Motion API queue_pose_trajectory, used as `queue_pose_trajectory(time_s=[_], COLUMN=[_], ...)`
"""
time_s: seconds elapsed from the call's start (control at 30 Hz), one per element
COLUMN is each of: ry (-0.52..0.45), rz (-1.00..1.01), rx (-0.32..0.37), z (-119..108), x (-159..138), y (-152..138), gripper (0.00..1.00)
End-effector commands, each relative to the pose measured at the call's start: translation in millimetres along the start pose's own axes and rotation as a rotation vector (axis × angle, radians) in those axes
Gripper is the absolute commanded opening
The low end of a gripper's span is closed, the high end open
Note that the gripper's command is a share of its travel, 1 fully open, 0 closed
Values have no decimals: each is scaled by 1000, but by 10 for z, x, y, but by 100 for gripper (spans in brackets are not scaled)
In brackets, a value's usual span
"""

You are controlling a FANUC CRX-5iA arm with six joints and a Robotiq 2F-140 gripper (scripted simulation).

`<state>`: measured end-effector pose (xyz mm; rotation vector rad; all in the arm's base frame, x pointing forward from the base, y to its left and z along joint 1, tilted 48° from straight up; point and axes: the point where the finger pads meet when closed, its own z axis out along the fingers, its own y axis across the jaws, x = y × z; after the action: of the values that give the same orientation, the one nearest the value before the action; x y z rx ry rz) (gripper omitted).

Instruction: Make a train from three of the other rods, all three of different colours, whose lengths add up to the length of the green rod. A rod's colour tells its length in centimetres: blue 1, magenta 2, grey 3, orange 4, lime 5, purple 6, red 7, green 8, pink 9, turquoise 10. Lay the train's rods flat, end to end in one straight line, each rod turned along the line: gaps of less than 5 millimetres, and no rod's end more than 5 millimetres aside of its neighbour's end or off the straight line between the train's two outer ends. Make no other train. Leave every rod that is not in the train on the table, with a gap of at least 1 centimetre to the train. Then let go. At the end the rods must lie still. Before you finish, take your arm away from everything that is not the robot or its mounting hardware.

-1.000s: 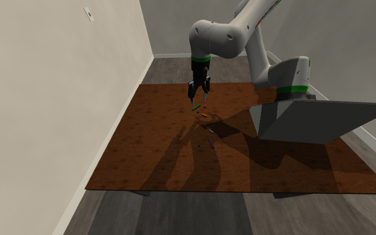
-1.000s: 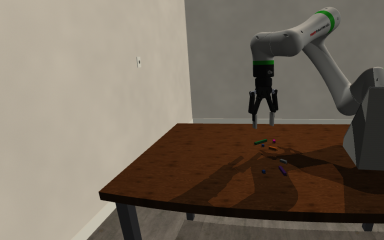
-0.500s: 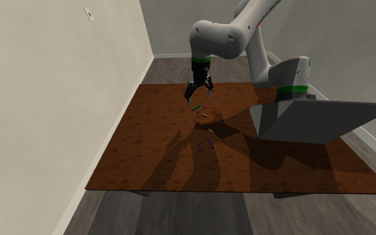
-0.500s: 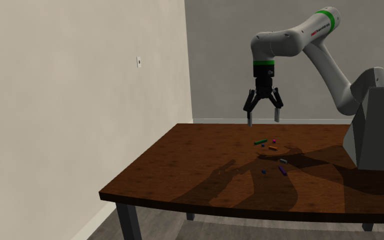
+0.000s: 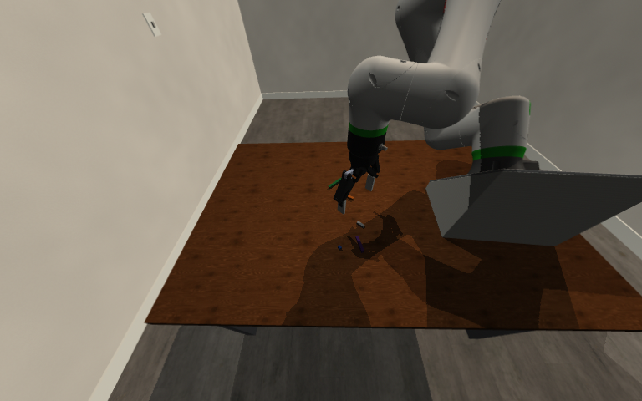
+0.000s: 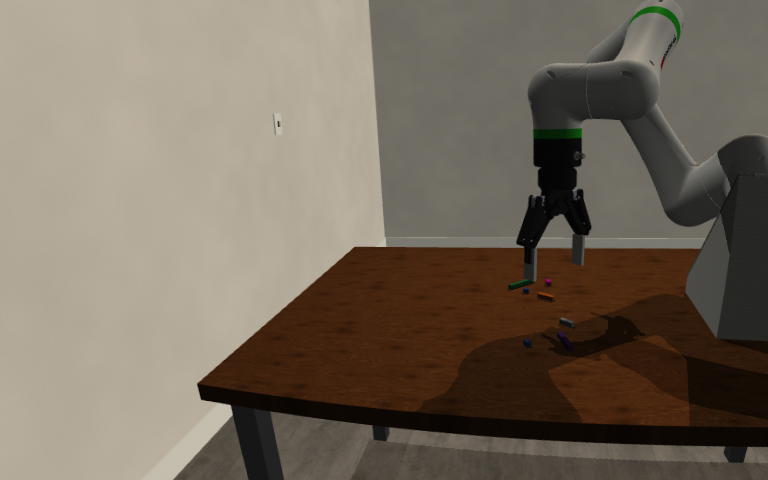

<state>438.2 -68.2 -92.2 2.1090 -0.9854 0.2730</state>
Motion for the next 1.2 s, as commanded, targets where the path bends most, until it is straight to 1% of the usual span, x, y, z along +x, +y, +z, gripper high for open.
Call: queue_pose_trajectory(time_s=[0.0,0.07,0.1,1.17], ry=[3,3,3,3], rz=[-67,-76,-76,-76], rx=[-4,-5,-5,-5], z=[62,74,74,74], x=[-404,-458,-458,-458], y=[-94,-100,-100,-100], gripper=[100,100,15,15])
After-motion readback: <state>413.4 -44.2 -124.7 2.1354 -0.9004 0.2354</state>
